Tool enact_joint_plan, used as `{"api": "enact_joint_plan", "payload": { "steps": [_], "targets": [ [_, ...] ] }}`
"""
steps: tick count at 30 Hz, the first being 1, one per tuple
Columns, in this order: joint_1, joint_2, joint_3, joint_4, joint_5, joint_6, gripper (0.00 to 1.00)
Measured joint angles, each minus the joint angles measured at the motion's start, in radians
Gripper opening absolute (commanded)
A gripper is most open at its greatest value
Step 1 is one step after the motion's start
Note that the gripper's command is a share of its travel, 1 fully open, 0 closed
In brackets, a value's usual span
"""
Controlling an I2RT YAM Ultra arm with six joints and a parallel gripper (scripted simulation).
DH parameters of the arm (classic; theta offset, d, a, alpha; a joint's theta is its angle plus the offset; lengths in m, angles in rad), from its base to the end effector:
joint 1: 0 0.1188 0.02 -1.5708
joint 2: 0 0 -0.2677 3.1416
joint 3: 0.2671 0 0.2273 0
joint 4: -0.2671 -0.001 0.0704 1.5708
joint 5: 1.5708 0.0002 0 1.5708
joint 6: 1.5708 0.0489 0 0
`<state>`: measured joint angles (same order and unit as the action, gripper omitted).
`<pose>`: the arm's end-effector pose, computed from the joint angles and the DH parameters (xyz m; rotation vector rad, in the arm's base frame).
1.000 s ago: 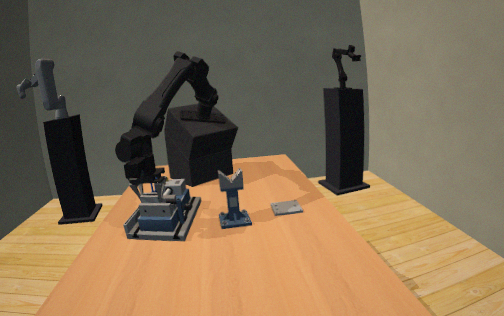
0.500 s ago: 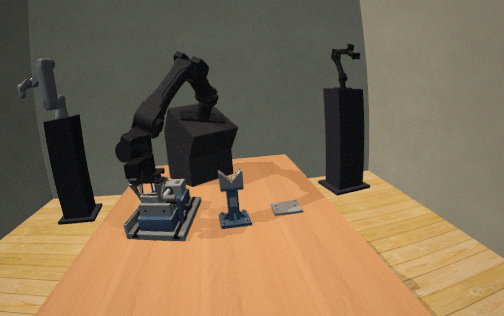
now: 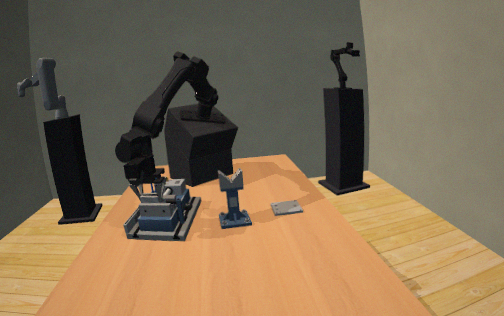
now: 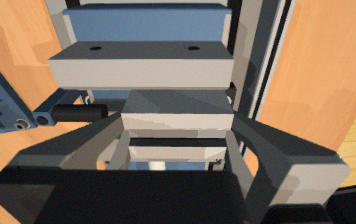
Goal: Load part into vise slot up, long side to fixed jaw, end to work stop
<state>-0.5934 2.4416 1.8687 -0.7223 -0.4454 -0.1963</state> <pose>0.4040 -0.2459 0.1126 0.4477 2.6530 0.4187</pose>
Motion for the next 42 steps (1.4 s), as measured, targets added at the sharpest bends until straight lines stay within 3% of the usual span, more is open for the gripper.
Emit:
{"api": "enact_joint_plan", "payload": {
  "steps": [22, 23, 42],
  "targets": [
    [0.0, 0.0, 0.0, 0.0, 0.0, 0.0, 0.0],
    [0.0, 0.0, 0.0, 0.0, 0.0, 0.0, 0.74],
    [0.0, 0.0, 0.0, 0.0, 0.0, 0.0, 0.74]
  ]
}}
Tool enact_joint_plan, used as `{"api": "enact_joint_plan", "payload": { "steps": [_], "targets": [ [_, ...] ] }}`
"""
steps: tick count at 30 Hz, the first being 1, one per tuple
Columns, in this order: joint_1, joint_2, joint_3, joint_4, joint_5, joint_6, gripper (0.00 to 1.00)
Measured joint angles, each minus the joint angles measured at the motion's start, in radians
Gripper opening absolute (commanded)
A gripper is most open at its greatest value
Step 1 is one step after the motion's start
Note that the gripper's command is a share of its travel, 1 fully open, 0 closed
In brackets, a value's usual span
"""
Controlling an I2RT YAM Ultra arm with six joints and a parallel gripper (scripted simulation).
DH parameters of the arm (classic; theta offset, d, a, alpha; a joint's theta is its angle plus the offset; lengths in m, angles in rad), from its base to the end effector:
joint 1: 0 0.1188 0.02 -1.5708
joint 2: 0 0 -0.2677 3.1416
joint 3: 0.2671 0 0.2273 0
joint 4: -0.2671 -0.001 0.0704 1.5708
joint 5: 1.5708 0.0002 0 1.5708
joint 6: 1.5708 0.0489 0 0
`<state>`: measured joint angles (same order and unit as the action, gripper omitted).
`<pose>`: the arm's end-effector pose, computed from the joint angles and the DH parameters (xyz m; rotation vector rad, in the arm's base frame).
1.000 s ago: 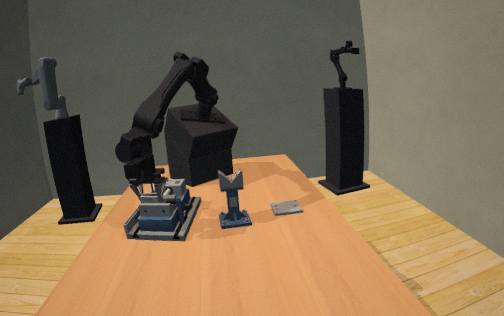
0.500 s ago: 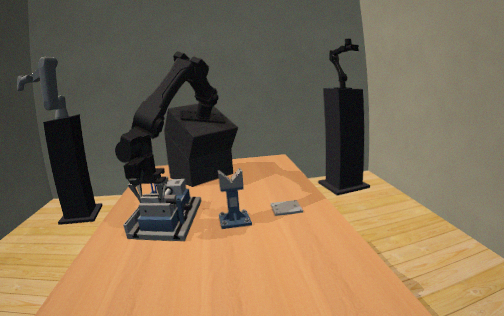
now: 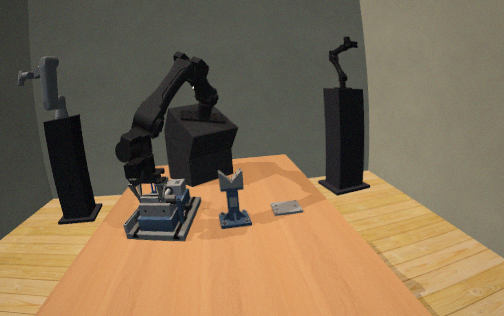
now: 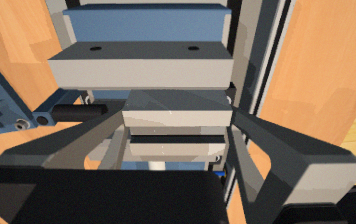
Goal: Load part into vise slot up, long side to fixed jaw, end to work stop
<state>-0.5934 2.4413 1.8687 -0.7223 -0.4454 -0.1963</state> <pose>0.4040 -0.2459 0.1127 0.4475 2.6528 0.4185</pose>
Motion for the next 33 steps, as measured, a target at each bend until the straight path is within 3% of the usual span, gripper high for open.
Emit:
{"api": "enact_joint_plan", "payload": {
  "steps": [33],
  "targets": [
    [0.0, -0.008, 0.0, -0.025, 0.0, -0.005, 0.74]
  ]
}}
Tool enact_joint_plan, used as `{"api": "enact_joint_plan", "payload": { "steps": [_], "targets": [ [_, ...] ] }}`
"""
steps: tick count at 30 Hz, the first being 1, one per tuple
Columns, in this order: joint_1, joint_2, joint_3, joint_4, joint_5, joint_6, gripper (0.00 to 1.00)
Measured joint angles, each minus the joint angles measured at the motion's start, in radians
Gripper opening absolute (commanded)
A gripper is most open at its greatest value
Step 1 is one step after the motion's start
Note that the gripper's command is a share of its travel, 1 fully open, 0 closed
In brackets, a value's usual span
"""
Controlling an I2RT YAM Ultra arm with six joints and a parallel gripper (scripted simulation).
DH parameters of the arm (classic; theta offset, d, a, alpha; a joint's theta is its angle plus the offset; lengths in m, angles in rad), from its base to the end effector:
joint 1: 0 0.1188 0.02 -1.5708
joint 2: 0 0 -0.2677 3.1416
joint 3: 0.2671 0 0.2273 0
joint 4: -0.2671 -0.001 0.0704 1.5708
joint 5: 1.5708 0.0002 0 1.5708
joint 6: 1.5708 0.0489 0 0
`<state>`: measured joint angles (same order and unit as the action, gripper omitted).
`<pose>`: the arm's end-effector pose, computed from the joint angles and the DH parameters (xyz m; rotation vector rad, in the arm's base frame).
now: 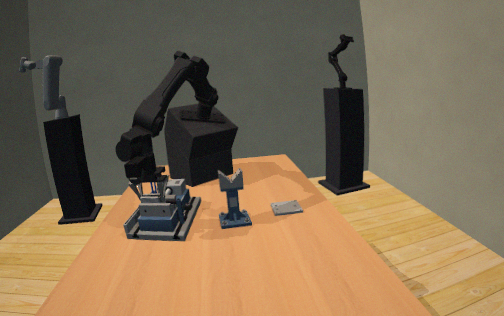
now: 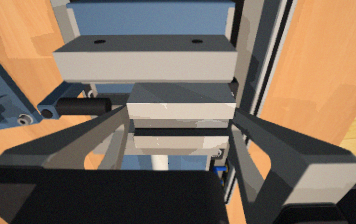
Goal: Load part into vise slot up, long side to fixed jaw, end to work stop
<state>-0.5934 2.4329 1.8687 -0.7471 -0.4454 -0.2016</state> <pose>0.4018 -0.2444 0.1157 0.4476 2.6656 0.4276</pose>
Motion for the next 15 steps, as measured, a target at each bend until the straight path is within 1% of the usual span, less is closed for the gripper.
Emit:
{"api": "enact_joint_plan", "payload": {
  "steps": [6, 15],
  "targets": [
    [-0.003, -0.031, 0.0, -0.022, 0.0, -0.01, 0.74],
    [-0.035, -0.088, 0.0, -0.084, -0.006, -0.034, 0.74]
  ]
}}
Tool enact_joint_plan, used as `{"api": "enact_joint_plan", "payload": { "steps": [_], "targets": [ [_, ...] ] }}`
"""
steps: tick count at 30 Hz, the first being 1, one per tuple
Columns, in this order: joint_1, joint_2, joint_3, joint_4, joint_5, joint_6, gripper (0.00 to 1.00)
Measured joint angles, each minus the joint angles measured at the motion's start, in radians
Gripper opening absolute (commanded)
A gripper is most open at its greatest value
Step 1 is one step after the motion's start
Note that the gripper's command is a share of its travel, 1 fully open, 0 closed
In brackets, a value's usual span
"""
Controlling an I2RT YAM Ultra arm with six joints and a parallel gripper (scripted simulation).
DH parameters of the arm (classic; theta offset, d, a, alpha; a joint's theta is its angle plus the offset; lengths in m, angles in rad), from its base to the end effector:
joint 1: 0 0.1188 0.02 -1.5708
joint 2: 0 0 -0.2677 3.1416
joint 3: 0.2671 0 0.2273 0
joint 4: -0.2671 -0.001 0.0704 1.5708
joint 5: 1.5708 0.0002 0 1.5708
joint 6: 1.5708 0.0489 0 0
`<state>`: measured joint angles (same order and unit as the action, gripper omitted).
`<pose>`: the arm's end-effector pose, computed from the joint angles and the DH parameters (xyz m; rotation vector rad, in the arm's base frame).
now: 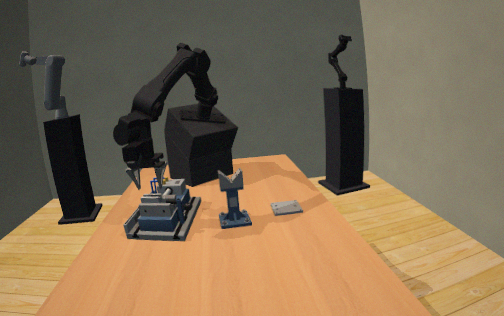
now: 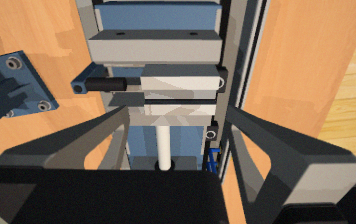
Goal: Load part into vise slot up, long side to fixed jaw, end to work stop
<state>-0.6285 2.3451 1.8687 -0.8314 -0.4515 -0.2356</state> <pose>0.3845 -0.2518 0.1524 0.4446 2.6522 0.4117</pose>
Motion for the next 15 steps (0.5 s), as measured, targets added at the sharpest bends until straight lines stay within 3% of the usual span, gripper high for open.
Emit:
{"api": "enact_joint_plan", "payload": {
  "steps": [15],
  "targets": [
    [-0.023, -0.039, 0.019, -0.082, -0.007, -0.031, 0.74]
  ]
}}
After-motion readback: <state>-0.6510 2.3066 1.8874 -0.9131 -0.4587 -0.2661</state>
